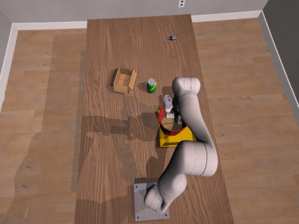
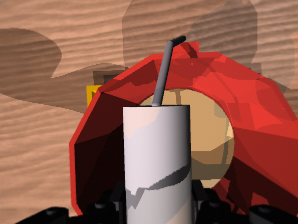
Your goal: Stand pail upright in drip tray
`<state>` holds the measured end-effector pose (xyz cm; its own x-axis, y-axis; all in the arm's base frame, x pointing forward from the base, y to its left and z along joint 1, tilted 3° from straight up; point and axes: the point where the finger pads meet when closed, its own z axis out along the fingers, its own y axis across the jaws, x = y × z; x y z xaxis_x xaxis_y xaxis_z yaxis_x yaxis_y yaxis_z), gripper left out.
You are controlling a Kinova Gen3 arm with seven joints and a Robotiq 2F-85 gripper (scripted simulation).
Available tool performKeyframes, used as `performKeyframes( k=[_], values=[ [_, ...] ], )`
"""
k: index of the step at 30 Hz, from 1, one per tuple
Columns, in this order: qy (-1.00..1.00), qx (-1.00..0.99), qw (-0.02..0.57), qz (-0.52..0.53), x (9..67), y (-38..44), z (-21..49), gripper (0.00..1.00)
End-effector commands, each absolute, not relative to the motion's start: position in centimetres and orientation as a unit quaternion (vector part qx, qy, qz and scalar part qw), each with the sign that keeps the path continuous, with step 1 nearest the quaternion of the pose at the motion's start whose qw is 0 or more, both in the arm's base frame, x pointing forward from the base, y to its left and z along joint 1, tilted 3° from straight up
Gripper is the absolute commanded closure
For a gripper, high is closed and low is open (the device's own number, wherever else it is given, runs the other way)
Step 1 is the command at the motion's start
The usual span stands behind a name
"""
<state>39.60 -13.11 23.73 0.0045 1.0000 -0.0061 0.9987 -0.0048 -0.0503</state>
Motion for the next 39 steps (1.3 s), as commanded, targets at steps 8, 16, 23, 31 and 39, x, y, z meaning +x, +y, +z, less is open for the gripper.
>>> performKeyframes(
  k=[8,16,23,31,39],
  values=[
    [-0.702,-0.712,0.016,0.019,39.8,-15.1,23.7,0.9],
    [-0.702,-0.712,0.016,0.019,39.9,-16.5,23.7,0.9],
    [-0.702,-0.712,0.016,0.019,39.9,-17.1,23.7,0.9],
    [-0.702,-0.712,0.016,0.019,40.0,-17.8,23.7,0.9],
    [-0.702,-0.712,0.016,0.019,40.0,-18.1,23.7,0.9]
  ],
)
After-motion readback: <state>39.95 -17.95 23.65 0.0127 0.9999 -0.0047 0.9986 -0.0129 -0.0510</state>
